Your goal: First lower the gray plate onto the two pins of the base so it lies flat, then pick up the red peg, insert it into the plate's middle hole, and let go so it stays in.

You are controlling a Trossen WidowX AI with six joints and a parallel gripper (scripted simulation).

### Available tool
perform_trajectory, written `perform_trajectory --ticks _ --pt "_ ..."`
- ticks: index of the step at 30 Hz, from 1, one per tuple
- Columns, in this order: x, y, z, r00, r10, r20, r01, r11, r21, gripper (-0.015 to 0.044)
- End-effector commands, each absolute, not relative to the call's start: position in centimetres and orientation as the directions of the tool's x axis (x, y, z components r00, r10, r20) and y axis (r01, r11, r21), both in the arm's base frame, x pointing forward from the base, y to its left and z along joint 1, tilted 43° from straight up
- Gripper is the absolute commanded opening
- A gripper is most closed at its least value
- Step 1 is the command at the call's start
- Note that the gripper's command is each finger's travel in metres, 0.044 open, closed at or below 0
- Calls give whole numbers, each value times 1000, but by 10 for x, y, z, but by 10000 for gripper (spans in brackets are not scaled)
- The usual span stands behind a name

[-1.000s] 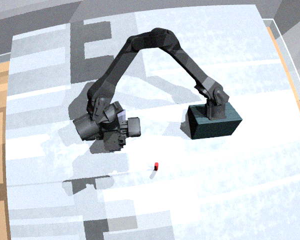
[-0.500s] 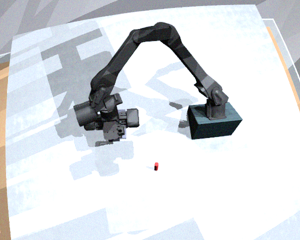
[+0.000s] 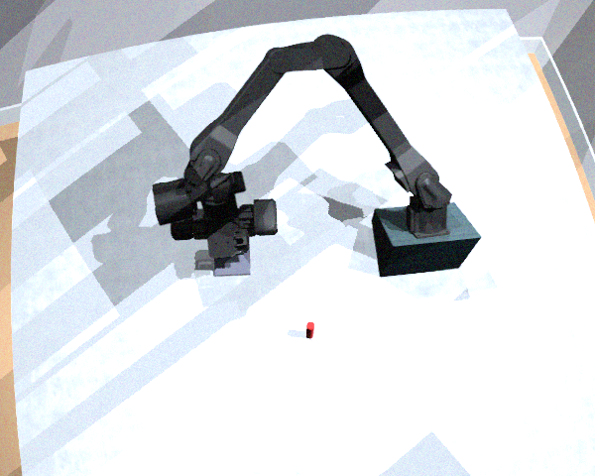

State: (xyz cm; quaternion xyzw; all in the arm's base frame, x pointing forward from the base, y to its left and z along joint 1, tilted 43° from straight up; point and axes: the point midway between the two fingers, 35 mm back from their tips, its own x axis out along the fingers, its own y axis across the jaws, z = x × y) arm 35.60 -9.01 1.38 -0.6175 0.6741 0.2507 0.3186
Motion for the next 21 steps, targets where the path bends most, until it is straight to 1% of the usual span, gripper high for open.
perform_trajectory --ticks 1,21 --pt "354 -94 15 -33 -676 -736 -993 108 -54 0" --pt "355 -96 15 -33 -677 -736 -993 108 -54 0"
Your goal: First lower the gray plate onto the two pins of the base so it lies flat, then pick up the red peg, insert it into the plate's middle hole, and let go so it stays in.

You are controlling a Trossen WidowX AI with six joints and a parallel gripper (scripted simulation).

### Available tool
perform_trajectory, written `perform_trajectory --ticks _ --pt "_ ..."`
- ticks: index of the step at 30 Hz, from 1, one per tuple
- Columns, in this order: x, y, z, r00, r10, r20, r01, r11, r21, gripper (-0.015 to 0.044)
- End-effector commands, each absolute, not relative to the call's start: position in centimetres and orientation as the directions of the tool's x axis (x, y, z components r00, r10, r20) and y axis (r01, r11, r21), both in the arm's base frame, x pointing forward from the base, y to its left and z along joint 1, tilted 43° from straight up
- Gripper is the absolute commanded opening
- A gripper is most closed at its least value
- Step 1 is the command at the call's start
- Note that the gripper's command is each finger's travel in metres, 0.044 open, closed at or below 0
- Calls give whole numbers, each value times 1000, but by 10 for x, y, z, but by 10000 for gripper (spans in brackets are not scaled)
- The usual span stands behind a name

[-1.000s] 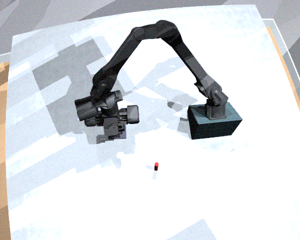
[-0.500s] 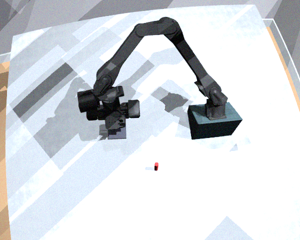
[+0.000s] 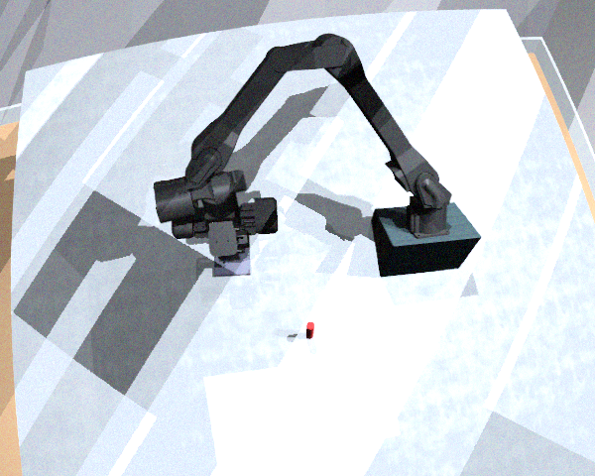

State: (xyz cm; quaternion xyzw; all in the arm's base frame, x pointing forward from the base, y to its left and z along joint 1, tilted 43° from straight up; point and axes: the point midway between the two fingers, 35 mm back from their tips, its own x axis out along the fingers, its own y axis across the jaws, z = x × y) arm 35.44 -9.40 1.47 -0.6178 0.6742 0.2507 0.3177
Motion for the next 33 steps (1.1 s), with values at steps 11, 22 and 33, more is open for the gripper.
perform_trajectory --ticks 11,22,33 --pt "354 -106 3 -33 -677 -735 -993 108 -54 0" --pt "354 -117 -8 -34 -678 -735 -993 108 -54 0" --pt "355 -119 -10 -28 -675 -737 -992 110 -64 0"
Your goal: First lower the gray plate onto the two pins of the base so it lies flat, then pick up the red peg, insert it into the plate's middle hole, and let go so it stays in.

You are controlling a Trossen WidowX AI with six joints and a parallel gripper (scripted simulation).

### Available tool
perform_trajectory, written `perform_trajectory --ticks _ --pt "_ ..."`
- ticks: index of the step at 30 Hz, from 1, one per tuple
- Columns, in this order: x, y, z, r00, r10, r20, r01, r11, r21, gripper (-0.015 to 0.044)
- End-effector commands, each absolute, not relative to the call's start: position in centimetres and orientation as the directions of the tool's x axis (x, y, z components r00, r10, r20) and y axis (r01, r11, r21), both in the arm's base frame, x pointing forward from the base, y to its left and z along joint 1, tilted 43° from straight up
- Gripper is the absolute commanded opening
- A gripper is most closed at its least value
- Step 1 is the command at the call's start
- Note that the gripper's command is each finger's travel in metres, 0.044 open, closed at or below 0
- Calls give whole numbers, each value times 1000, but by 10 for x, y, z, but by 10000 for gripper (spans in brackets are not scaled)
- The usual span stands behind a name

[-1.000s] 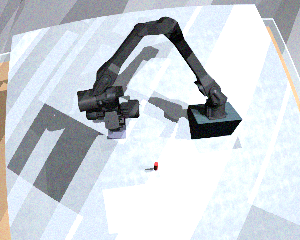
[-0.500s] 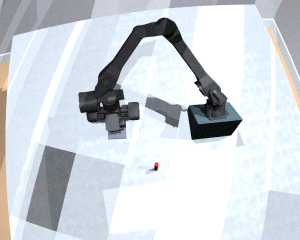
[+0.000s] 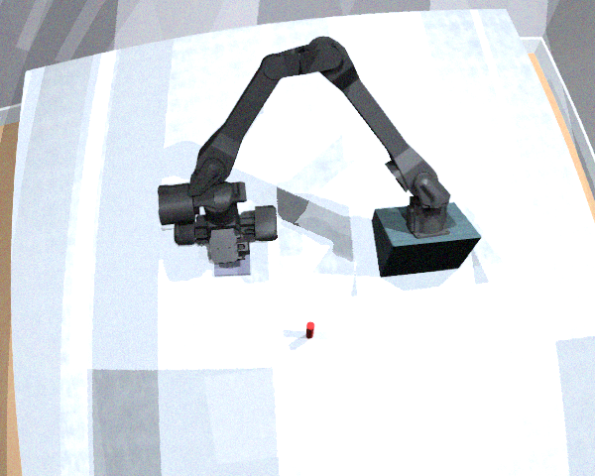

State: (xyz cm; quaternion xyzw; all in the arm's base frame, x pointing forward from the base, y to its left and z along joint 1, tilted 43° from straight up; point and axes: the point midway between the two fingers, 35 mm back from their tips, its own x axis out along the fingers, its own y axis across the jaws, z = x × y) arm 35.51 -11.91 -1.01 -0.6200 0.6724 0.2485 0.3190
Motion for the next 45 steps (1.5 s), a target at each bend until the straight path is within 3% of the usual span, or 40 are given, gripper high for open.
perform_trajectory --ticks 1,18,22,29,38,45 --pt "355 -119 -10 -28 -675 -737 -992 110 -64 0" --pt "355 -119 -10 -28 -675 -737 -992 110 -64 440" --pt "357 -112 -3 -28 -674 -739 -992 110 -63 440" --pt "360 -41 73 -33 -673 -739 -993 108 -54 440" --pt "363 -36 72 -33 -673 -739 -991 117 -63 440" --pt "351 3 44 -23 -656 -755 -801 463 -378 440"
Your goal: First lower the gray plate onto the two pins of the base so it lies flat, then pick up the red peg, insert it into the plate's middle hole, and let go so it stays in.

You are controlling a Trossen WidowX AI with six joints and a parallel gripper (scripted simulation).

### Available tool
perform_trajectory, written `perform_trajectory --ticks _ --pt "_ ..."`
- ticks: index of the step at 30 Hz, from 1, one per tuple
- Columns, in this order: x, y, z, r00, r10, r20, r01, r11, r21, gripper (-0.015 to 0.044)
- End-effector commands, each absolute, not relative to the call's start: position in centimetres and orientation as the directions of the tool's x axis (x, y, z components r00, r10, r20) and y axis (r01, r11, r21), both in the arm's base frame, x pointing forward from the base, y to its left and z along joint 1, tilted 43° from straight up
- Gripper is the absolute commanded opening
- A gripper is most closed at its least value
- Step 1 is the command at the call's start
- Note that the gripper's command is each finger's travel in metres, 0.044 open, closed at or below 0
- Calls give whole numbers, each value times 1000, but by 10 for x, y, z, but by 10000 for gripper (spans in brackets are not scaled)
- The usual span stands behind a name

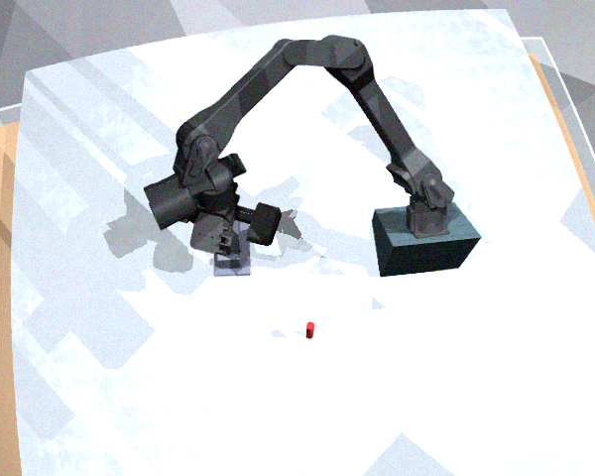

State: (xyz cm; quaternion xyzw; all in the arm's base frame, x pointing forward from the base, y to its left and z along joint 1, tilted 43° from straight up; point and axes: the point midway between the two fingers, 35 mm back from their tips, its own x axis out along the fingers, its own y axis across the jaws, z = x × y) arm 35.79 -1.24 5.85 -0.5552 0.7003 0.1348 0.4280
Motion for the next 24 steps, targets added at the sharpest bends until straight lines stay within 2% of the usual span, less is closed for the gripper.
perform_trajectory --ticks 1,7,12,20,24 --pt "348 9 39 -22 -653 -757 -750 511 -419 440" --pt "329 43 13 -22 -644 -764 -364 717 -594 440" --pt "309 69 -7 -26 -642 -766 24 766 -643 440" --pt "270 101 -36 -34 -650 -759 614 586 -529 440" --pt "252 111 -47 -36 -657 -753 774 458 -437 440"
